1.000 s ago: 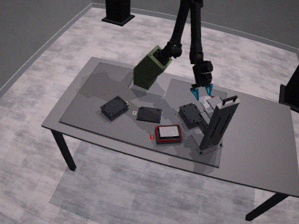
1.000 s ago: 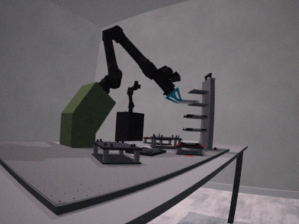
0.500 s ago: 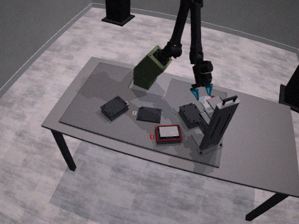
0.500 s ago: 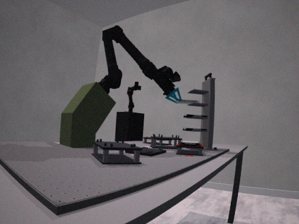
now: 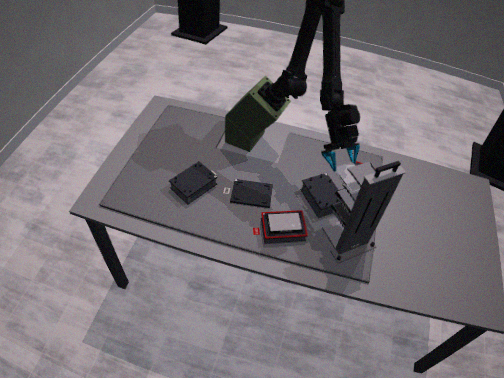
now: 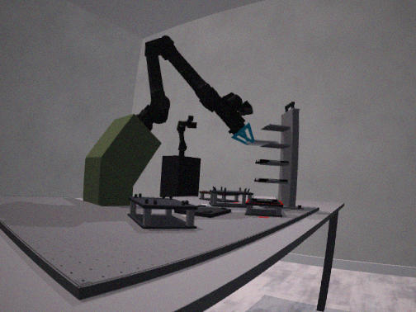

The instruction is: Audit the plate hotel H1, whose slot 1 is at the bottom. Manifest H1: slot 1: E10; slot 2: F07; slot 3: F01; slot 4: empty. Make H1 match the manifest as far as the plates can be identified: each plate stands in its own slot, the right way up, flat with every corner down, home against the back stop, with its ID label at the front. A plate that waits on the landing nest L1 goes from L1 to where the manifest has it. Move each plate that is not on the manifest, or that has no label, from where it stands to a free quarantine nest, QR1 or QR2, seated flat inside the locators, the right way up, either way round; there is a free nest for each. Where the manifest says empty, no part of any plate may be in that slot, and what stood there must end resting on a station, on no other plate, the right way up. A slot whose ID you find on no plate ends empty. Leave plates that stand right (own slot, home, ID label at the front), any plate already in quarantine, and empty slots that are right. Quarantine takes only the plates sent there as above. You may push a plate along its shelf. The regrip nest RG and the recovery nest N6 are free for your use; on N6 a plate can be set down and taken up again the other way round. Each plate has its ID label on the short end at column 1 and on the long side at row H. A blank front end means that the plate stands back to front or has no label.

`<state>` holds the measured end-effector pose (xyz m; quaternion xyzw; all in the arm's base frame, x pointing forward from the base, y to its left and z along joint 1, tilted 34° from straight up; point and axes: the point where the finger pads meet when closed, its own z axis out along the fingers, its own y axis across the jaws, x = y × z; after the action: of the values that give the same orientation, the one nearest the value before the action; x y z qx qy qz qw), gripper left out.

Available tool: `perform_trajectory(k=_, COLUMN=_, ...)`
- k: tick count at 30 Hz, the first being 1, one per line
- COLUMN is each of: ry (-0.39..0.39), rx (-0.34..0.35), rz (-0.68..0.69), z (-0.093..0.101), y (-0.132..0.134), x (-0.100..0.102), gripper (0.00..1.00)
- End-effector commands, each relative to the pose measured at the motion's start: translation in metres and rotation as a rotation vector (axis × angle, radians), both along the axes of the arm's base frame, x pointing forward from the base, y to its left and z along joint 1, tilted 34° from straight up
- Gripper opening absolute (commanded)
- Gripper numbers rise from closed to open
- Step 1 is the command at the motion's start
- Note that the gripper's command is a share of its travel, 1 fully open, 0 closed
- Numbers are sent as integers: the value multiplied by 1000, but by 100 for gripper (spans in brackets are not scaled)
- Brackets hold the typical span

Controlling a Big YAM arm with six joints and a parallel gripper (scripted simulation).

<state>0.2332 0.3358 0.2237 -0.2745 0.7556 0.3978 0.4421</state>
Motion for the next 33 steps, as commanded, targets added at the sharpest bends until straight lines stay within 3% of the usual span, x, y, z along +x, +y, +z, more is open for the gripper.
perform_trajectory(k=1, ry=-47, rx=54, rz=0, z=32, y=15, x=10, gripper=86)
perform_trajectory(k=28, ry=-40, rx=56, rz=2, z=31, y=29, x=18, gripper=86)
perform_trajectory(k=29, ry=-30, rx=36, rz=-5, z=21, y=20, x=16, gripper=86)
perform_trajectory(k=33, ry=-30, rx=36, rz=-5, z=21, y=20, x=16, gripper=86)
